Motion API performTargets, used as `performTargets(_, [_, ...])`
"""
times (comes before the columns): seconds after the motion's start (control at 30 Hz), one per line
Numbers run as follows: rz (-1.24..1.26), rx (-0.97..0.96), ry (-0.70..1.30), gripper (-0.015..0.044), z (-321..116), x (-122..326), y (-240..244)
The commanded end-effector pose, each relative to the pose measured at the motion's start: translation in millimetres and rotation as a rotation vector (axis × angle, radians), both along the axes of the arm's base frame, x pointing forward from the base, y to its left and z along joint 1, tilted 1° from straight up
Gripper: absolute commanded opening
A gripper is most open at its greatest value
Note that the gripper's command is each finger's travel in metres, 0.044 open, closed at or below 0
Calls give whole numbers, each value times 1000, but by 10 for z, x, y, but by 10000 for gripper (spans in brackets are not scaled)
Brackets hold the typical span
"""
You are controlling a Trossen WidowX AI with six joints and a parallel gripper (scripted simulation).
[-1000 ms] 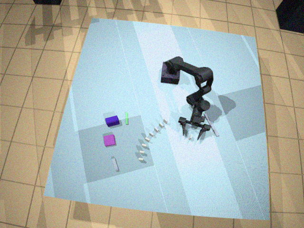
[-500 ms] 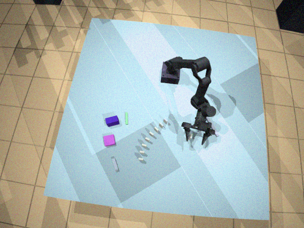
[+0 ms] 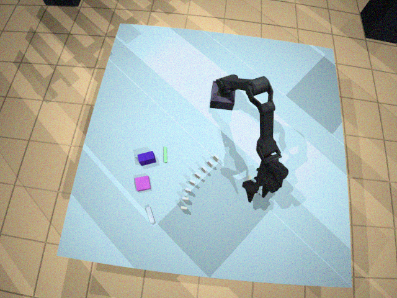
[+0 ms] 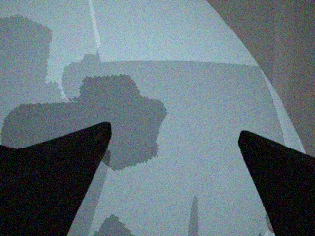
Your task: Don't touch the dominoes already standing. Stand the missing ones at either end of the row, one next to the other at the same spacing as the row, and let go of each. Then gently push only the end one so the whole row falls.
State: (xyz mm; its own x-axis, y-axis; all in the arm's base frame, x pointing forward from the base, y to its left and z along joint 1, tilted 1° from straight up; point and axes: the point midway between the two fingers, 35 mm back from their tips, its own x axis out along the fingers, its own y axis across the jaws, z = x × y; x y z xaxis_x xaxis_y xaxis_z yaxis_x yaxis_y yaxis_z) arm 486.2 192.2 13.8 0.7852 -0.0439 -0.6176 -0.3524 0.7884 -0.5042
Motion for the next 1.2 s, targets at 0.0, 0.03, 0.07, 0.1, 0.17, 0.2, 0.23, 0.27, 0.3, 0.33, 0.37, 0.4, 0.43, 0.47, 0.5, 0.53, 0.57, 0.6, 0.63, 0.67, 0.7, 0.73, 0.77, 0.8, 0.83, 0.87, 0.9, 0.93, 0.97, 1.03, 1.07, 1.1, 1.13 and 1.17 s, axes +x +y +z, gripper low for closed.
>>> performTargets(0.0, [349,-223,389,440,306,-19,-126])
performTargets(0.03, [377,-234,424,440,327,-55,-145])
performTargets(0.07, [404,-245,460,440,350,-96,-166])
performTargets(0.1, [432,-254,495,440,376,-140,-187])
performTargets(0.17, [490,-268,564,440,439,-234,-231])
performTargets(0.2, [518,-273,598,440,474,-284,-253])
performTargets(0.23, [557,-275,623,440,538,-316,-267])
performTargets(0.27, [584,-277,658,440,573,-376,-292])
performTargets(0.3, [610,-278,693,440,610,-439,-316])
performTargets(0.33, [633,-278,732,440,640,-513,-344])
performTargets(0.37, [644,-278,755,440,655,-558,-361])
performTargets(0.4, [657,-277,777,440,675,-600,-376])
performTargets(0.43, [671,-276,799,440,700,-643,-392])
performTargets(0.47, [686,-274,819,440,727,-684,-406])
performTargets(0.5, [690,-273,824,440,734,-694,-410])
performTargets(0.53, [690,-273,824,440,734,-694,-410])
performTargets(0.57, [690,-273,824,440,734,-695,-411])
performTargets(0.6, [690,-273,824,440,734,-695,-411])
performTargets(0.63, [690,-273,824,440,734,-695,-411])
performTargets(0.67, [690,-273,824,440,734,-695,-411])
performTargets(0.7, [690,-273,824,440,734,-695,-411])
performTargets(0.73, [690,-273,824,440,734,-695,-411])
performTargets(0.77, [690,-273,824,440,734,-695,-411])
performTargets(0.8, [690,-273,824,440,734,-695,-411])
performTargets(0.83, [690,-273,824,440,734,-695,-411])
performTargets(0.87, [690,-273,824,440,734,-695,-411])
performTargets(0.9, [690,-273,824,440,734,-695,-411])
performTargets(0.93, [690,-273,824,440,719,-693,-410])
performTargets(0.97, [690,-273,824,440,673,-687,-407])
performTargets(1.03, [690,-273,824,440,502,-671,-399])
performTargets(1.07, [690,-273,824,440,408,-665,-395])
performTargets(1.1, [690,-273,824,440,314,-663,-393])
performTargets(1.13, [690,-273,824,440,220,-663,-392])
performTargets(1.17, [690,-273,824,440,144,-664,-391])
